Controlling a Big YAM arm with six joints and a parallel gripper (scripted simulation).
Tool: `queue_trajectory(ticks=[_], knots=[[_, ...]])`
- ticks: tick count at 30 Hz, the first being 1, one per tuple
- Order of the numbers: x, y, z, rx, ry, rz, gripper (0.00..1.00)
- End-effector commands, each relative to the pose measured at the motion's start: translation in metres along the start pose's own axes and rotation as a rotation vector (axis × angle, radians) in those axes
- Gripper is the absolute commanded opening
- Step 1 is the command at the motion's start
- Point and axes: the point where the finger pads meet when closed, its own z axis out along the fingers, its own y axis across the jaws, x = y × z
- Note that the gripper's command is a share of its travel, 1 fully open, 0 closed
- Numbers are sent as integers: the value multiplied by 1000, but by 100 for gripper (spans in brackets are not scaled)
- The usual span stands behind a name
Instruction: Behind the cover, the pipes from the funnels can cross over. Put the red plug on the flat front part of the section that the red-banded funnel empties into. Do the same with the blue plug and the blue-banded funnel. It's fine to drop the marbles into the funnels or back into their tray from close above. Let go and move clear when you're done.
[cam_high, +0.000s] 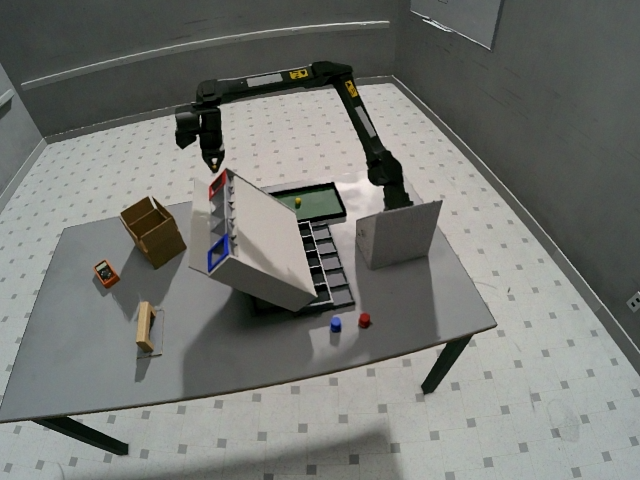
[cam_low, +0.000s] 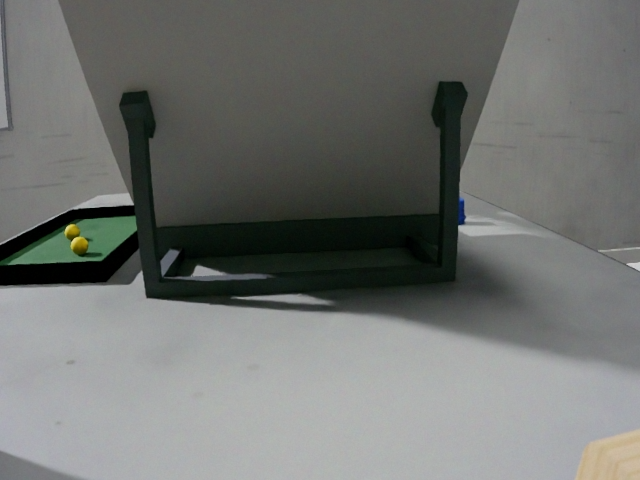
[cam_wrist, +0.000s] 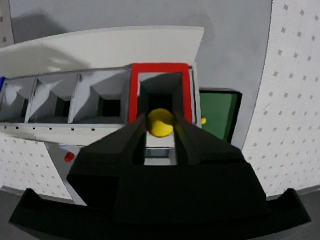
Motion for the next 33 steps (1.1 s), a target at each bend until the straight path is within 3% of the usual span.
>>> queue_trajectory(ticks=[1, 33], knots=[[-16, -11, -7, 0, -14, 9, 0], [-18, -14, -4, 1, -9, 19, 0]])
